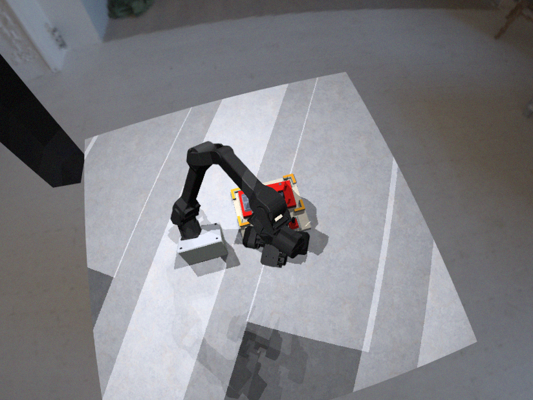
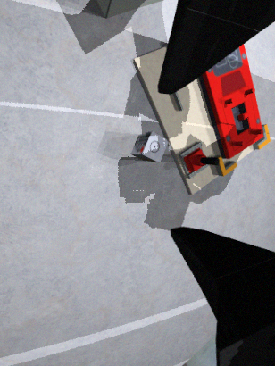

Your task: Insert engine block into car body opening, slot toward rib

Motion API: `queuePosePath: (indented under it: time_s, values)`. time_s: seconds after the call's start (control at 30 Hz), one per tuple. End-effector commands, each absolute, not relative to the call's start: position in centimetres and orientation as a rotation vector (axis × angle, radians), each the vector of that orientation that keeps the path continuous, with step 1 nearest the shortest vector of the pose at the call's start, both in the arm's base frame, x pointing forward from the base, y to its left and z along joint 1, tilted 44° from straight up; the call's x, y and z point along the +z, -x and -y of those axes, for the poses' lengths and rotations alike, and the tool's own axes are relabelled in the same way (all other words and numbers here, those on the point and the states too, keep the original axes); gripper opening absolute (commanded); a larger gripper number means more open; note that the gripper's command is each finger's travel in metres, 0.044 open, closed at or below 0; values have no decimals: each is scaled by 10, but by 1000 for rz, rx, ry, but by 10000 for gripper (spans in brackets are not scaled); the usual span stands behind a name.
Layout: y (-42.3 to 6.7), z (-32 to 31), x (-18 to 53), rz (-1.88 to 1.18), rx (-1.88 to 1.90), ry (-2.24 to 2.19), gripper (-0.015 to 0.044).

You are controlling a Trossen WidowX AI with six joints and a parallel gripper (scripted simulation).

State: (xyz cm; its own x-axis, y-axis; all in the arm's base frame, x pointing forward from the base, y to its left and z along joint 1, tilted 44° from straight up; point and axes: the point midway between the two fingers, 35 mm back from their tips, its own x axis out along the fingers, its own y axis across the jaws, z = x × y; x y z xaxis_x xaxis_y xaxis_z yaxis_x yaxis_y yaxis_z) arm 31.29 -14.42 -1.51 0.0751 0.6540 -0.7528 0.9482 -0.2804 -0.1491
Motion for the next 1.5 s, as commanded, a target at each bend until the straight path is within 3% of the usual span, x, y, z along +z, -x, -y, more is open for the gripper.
queuePosePath:
  time_s: [0.0,0.37,1.47]
  values:
    - [-314,125,-16,-1617,-1196,-2010,440]
    - [-317,71,-18,-1626,-1647,-2039,440]
    - [-310,23,-74,-1627,-1653,-2041,440]
